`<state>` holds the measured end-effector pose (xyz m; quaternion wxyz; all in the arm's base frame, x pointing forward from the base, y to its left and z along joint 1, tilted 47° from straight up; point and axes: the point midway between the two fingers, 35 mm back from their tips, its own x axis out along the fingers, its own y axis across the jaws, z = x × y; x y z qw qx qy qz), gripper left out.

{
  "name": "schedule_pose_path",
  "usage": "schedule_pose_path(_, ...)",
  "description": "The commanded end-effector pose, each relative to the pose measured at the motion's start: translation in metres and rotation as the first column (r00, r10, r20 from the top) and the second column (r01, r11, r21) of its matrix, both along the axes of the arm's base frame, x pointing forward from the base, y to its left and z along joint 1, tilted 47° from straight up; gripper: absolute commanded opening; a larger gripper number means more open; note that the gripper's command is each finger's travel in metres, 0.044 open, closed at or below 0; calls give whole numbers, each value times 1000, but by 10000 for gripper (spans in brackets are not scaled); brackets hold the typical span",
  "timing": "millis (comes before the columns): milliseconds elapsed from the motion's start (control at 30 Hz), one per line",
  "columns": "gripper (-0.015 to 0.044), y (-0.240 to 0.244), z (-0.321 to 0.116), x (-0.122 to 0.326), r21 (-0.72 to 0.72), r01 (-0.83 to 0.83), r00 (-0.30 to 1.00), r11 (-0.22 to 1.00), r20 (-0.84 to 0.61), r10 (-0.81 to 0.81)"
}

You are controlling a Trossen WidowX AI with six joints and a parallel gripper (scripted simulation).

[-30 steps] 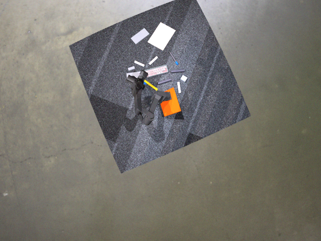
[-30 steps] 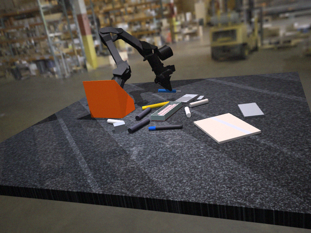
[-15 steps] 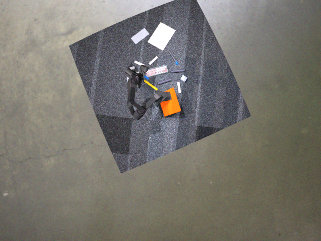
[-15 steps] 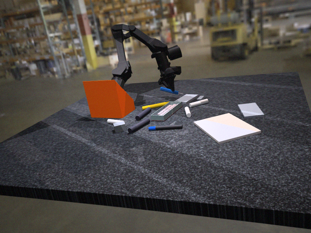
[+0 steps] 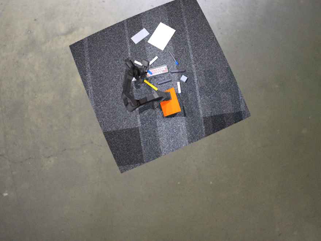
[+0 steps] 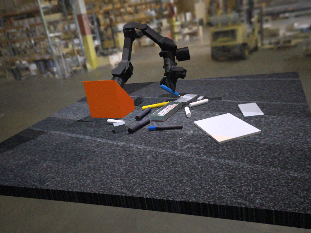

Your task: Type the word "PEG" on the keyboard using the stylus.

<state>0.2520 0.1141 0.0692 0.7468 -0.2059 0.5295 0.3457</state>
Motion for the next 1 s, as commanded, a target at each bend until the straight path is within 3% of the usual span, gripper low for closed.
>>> schedule_pose_path(0, 0, -8, -5, 8, -56, -30, 999, 998, -28, 28)
schedule_pose_path(500, 0, -44, -33, 28, -223, -193, 966, 956, -212, 146)
schedule_pose_path(967, 0, -81, -61, 38, -270, -391, 869, 880, -424, 256)
